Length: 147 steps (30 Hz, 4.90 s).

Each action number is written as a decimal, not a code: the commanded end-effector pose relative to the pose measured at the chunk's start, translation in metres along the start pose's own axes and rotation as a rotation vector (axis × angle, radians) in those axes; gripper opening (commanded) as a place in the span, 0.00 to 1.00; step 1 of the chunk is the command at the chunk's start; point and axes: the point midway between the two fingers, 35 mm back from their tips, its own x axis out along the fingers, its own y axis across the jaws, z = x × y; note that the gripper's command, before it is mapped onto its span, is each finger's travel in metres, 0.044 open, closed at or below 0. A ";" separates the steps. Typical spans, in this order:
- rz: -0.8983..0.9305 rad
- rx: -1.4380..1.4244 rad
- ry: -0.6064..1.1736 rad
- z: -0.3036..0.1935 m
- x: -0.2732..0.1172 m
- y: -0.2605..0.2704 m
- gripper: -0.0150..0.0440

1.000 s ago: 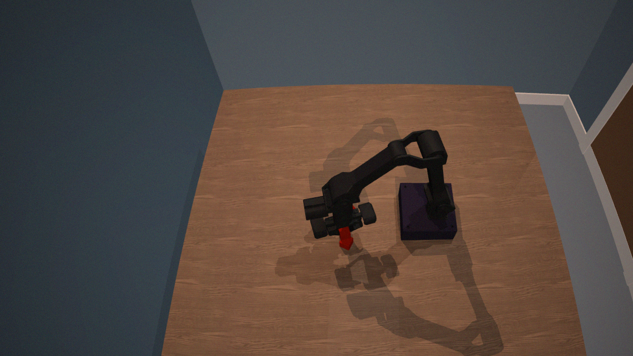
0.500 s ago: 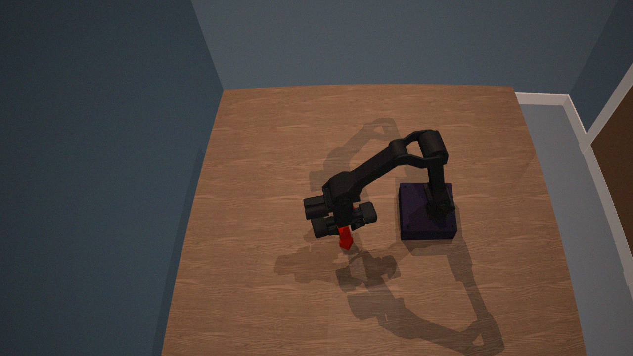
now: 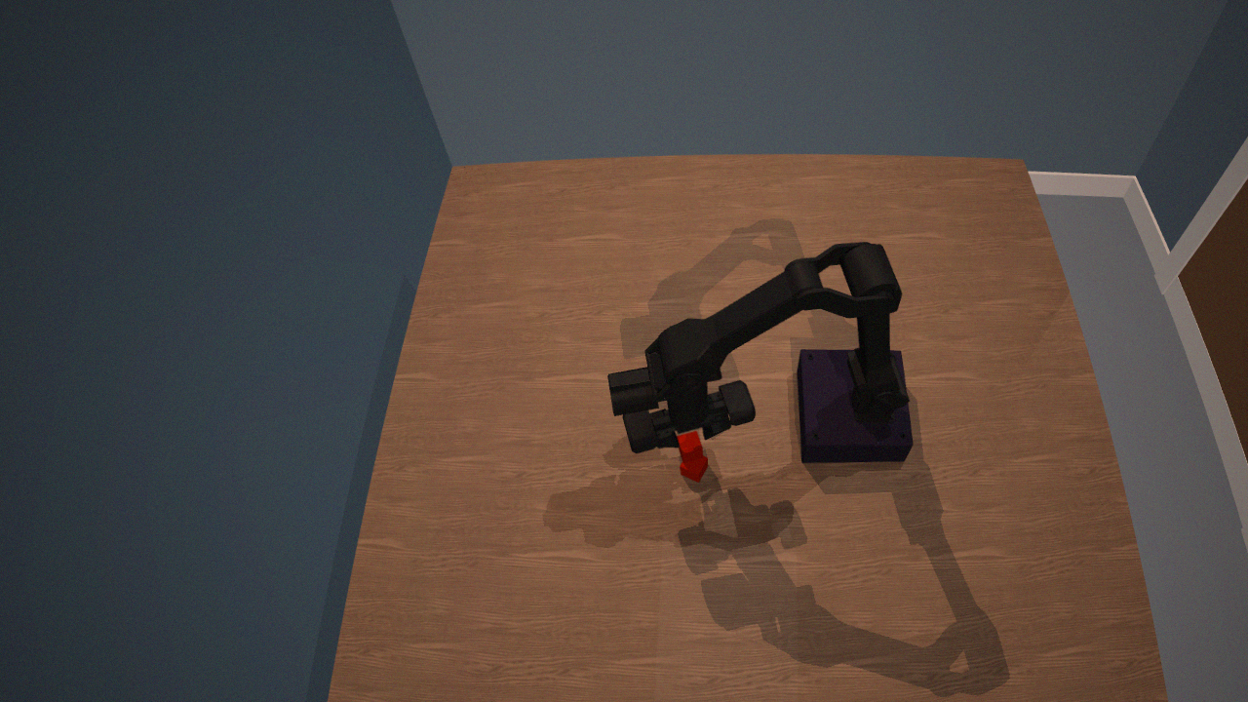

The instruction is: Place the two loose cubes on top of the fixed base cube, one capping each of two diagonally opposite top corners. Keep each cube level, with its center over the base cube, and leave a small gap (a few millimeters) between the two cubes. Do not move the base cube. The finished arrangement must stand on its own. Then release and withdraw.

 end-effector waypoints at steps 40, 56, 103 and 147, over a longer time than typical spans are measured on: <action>0.006 -0.361 -0.006 0.080 0.010 -0.043 0.70; 0.006 -0.361 -0.006 0.080 0.033 -0.043 0.70; 0.006 -0.361 -0.007 0.082 -0.002 -0.037 0.43; 0.010 -0.177 -0.001 0.013 -0.045 -0.011 0.43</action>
